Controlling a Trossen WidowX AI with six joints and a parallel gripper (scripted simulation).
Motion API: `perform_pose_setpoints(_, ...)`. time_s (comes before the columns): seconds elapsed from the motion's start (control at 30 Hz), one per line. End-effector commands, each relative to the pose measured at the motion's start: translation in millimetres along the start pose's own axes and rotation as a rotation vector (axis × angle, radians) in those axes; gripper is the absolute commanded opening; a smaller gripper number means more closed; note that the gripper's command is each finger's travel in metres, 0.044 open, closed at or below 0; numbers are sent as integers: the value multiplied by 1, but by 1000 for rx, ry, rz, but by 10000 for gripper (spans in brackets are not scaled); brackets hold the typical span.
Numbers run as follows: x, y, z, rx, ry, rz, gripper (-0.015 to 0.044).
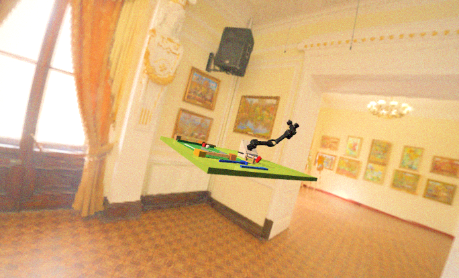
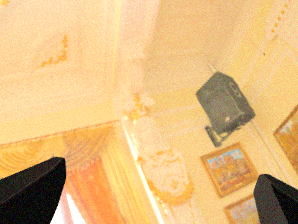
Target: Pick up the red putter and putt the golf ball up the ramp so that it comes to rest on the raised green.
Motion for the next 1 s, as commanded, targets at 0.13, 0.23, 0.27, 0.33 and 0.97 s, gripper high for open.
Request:
perform_pose_setpoints(0.13, -10, -39, 24, -141, 48, -97, 440)
perform_pose_setpoints(0.23, -21, -72, 48, -258, 84, -187, 440)
perform_pose_setpoints(0.27, -25, -82, 58, -297, 94, -219, 440)
perform_pose_setpoints(0.33, -34, -103, 77, -373, 112, -285, 440)
perform_pose_setpoints(0.97, -154, -205, 340, -1018, 81, -1024, 440)
Point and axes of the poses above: the point midway between the two fingers, 35 mm back from their tips, its own x axis out along the fingers, its own z axis across the jaws, y = z × x, the point moved 1 cm from there along -x, back along the fingers, and after that the axes turned 9 degrees about -x, right-handed, at the moved point
